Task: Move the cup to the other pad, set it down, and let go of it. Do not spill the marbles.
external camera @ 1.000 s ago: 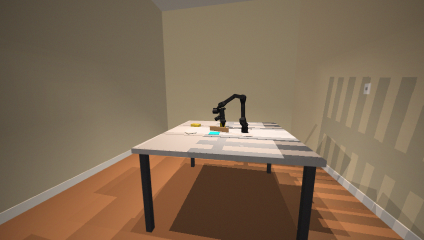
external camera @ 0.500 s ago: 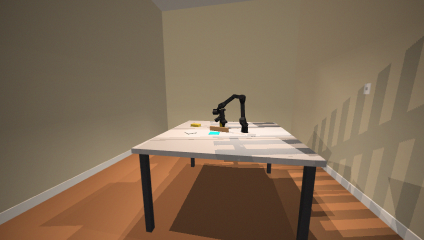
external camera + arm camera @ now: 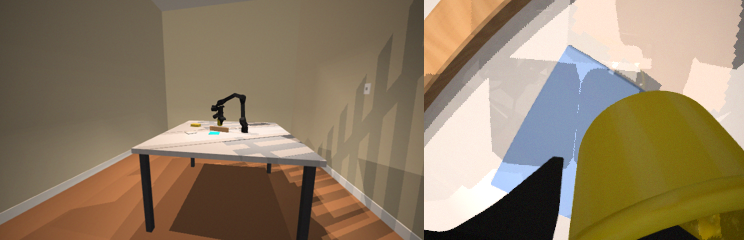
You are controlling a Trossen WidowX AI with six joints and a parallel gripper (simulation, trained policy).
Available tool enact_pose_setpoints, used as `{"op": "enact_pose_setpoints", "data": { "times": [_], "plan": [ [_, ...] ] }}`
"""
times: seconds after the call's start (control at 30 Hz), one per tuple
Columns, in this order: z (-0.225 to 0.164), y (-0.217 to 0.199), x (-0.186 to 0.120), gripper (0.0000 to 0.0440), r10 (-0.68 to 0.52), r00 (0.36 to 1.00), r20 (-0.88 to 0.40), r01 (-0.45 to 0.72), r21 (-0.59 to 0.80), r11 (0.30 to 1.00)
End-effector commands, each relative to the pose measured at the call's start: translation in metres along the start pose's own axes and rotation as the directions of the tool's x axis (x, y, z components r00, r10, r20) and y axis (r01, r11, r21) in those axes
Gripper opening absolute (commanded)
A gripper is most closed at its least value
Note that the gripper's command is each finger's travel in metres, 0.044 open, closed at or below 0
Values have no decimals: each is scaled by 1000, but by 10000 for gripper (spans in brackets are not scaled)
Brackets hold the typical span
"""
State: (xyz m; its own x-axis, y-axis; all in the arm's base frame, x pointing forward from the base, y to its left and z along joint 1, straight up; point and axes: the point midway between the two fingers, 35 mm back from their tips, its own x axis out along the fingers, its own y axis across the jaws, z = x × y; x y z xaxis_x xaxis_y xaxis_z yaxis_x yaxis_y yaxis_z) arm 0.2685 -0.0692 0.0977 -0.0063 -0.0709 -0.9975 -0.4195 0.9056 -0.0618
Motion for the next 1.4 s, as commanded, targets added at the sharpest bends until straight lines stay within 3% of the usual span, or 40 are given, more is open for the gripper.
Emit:
{"op": "enact_pose_setpoints", "data": {
  "times": [0.0, 0.67, 1.37],
  "plan": [
    [6, 1, -7, 0, -1, 1000, 13, 1, -3, 1000],
    [59, 21, -38, 0, -38, 994, 104, 43, -55, 998],
    [106, 78, -38, 0, -39, 984, 172, 59, -116, 991]
  ]
}}
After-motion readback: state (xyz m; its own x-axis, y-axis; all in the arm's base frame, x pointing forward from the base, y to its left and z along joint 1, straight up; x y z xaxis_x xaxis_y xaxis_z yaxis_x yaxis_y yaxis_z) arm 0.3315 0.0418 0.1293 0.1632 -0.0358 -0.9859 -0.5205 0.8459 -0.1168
